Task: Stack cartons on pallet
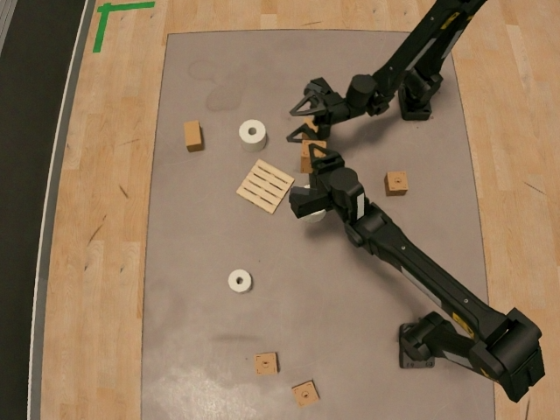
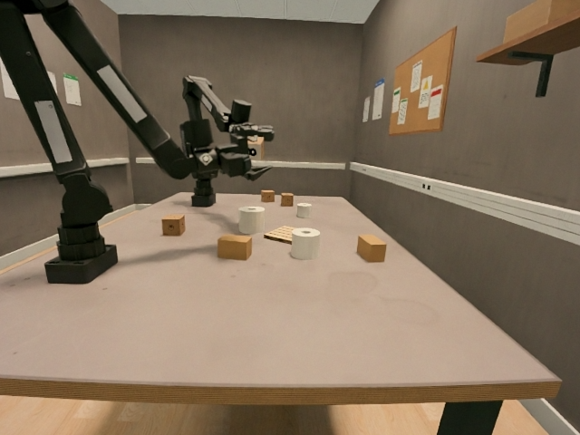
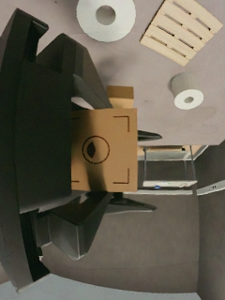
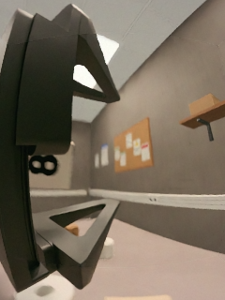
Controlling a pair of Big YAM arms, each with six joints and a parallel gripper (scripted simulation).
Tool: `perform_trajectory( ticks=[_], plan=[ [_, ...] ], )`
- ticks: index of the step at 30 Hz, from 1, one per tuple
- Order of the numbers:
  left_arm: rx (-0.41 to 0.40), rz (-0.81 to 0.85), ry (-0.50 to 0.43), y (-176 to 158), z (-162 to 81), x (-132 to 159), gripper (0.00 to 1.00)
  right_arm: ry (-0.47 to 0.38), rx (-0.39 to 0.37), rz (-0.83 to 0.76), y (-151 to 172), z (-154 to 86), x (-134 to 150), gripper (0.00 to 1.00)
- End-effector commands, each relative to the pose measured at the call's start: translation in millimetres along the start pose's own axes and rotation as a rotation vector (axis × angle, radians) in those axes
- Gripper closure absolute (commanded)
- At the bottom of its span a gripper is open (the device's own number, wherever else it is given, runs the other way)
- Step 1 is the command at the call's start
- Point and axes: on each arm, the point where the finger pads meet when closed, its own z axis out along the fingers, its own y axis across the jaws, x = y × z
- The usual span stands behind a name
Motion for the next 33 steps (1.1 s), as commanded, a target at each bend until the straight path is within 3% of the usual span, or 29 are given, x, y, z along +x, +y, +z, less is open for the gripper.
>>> perform_trajectory(
  ticks=[1,6,7,10,33],
  plan=[
    [0.047,0.005,-0.013,-27,1,-8,0.5,0.038,-0.02,0.17,-11,-22,15,0.0],
    [0.047,0.005,-0.013,-27,1,-8,0.5,0.1,0.007,0.148,-25,-53,38,0.0],
    [0.047,0.005,-0.013,-27,1,-8,0.5,0.116,-0.019,0.156,-17,-45,46,0.0],
    [0.047,0.005,-0.013,-27,1,-8,0.5,0.135,-0.012,0.159,-21,-50,52,0.0],
    [0.047,0.005,-0.013,-27,1,-8,0.5,0.129,-0.027,0.159,-15,-49,49,0.0]
  ],
)
